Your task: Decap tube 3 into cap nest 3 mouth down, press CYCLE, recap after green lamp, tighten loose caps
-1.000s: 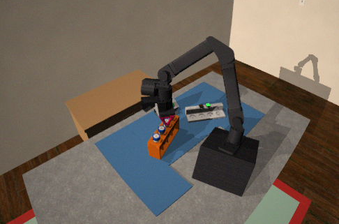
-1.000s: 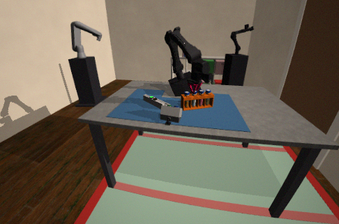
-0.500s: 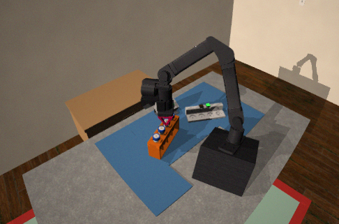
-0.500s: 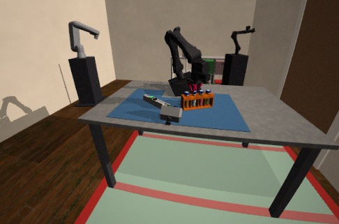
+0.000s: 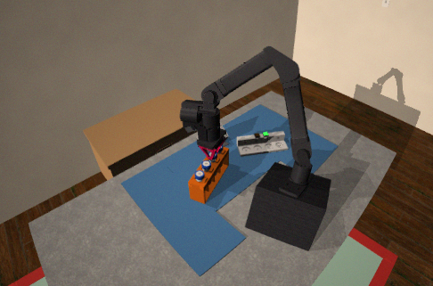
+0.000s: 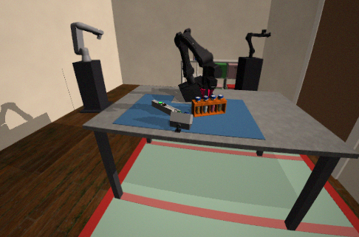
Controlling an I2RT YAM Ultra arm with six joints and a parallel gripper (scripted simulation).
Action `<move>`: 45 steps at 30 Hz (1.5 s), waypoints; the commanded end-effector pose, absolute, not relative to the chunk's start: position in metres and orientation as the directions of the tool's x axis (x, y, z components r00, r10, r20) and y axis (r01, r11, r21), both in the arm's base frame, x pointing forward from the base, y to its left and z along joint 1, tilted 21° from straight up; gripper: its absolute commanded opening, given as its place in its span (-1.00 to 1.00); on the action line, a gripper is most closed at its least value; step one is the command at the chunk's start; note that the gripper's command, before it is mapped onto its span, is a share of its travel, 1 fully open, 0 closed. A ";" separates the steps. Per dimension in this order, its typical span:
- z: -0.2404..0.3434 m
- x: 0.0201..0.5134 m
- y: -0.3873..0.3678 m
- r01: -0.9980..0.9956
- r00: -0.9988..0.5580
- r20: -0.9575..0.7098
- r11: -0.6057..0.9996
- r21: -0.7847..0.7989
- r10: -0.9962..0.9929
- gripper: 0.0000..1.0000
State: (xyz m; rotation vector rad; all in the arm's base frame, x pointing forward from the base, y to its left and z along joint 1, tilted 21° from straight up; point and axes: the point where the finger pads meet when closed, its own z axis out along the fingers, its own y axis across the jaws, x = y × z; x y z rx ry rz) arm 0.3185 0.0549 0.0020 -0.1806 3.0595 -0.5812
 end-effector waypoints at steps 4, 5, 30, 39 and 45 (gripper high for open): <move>0.003 0.321 0.057 0.021 -0.998 -0.059 0.934 -0.358 0.000 -1.00; 0.003 0.321 0.057 0.021 -0.998 -0.059 0.934 -0.358 0.000 -1.00; 0.004 0.321 0.057 -0.406 -0.912 0.099 0.845 -0.349 -0.398 -0.02; 0.004 0.321 0.057 -0.642 -0.764 0.191 0.702 -0.308 -0.616 -0.02; 0.004 0.320 0.057 -0.691 -0.721 0.211 0.660 -0.295 -0.660 -0.02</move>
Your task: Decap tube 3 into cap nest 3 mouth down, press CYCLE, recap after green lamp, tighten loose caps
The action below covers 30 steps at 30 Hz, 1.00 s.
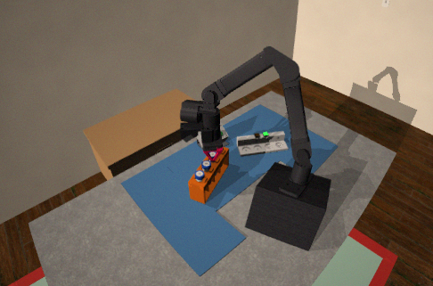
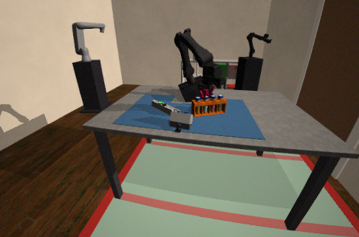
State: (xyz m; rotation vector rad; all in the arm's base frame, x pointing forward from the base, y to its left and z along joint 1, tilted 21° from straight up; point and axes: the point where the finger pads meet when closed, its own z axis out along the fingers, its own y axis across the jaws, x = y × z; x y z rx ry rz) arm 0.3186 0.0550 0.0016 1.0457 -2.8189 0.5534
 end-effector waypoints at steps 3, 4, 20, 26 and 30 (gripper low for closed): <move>0.004 0.320 0.057 -0.691 -0.721 0.211 0.660 -0.295 -0.660 -0.02; 0.004 0.320 0.057 -0.691 -0.721 0.211 0.660 -0.295 -0.660 -0.02; 0.004 0.320 0.057 -0.641 -0.765 0.191 0.703 -0.308 -0.615 -1.00; 0.004 0.320 0.057 -0.505 -0.861 0.137 0.795 -0.335 -0.490 -1.00; 0.004 0.320 0.057 -0.387 -0.921 0.091 0.853 -0.351 -0.380 -1.00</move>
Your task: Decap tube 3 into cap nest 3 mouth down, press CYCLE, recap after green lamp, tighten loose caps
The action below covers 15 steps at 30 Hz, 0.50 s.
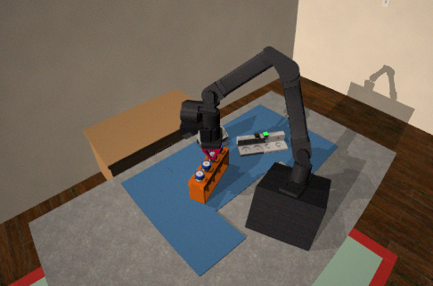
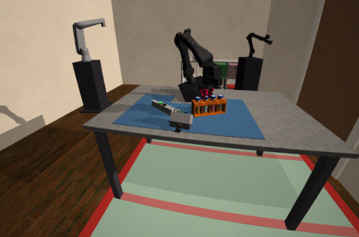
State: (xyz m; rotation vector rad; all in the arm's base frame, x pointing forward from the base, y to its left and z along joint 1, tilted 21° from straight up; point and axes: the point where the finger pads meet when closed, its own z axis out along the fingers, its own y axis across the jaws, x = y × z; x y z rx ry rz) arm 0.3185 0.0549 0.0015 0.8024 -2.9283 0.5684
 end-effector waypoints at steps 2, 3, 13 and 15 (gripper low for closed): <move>0.004 0.320 0.056 -0.324 -0.944 0.068 0.876 -0.356 -0.322 -1.00; 0.003 0.320 0.056 -0.293 -0.955 0.056 0.887 -0.358 -0.293 -1.00; 0.003 0.320 0.056 -0.031 -0.998 -0.041 0.932 -0.360 -0.049 -1.00; 0.003 0.320 0.056 0.021 -0.998 -0.059 0.934 -0.358 0.000 -1.00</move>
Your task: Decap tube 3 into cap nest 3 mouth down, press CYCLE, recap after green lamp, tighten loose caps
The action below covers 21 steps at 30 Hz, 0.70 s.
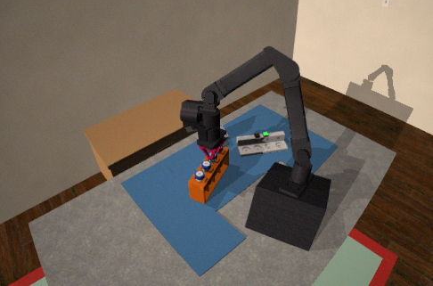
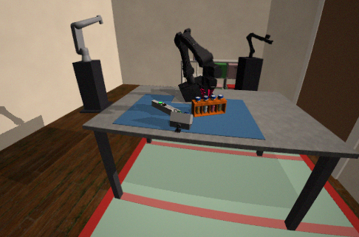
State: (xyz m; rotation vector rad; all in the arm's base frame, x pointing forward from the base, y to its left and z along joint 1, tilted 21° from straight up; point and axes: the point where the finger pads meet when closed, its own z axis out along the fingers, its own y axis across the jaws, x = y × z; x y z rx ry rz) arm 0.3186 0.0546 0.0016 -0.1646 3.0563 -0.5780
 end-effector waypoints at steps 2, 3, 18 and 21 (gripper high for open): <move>0.003 0.320 0.056 0.021 -0.998 -0.059 0.934 -0.358 0.000 -1.00; 0.003 0.320 0.056 0.021 -0.998 -0.059 0.934 -0.358 0.000 -1.00; 0.003 0.320 0.056 0.021 -0.998 -0.059 0.934 -0.358 0.000 -0.02; 0.004 0.320 0.057 -0.098 -0.994 -0.016 0.927 -0.362 -0.112 -0.02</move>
